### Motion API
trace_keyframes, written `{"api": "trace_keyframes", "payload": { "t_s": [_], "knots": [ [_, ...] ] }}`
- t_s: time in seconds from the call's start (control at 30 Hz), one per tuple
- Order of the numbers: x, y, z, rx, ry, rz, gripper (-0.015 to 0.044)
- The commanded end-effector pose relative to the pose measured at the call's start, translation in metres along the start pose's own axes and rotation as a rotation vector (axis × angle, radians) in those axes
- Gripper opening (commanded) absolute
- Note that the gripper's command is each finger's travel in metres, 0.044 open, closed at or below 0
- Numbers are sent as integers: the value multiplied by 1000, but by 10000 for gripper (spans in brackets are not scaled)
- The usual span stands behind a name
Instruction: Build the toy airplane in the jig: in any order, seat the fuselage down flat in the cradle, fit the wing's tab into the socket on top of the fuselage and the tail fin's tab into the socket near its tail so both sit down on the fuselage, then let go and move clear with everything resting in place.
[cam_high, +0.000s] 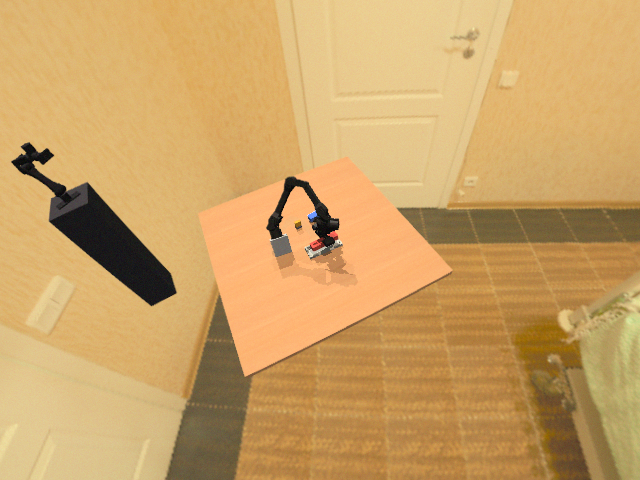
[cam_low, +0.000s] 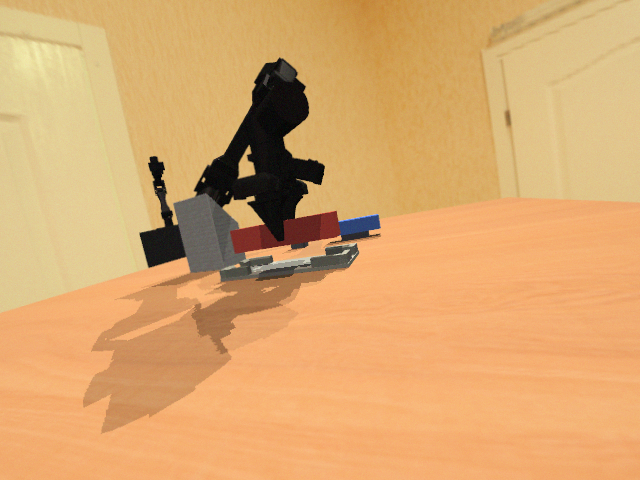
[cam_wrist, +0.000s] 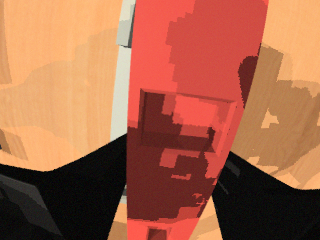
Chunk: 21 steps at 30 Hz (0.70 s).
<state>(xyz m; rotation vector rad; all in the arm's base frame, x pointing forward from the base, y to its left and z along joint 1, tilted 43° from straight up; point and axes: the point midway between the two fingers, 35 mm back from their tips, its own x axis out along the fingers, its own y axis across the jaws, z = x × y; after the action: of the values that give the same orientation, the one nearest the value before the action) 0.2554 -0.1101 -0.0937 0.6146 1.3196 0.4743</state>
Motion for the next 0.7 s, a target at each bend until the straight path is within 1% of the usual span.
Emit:
{"api": "trace_keyframes", "payload": {
  "t_s": [0.0,0.43,0.6,0.67],
  "knots": [
    [7,1,-1,7,-3,5,196],
    [22,1,-1,7,-3,7,196],
    [20,0,-1,0,2,3,163],
    [20,0,-1,0,2,3,110]
  ]
}}
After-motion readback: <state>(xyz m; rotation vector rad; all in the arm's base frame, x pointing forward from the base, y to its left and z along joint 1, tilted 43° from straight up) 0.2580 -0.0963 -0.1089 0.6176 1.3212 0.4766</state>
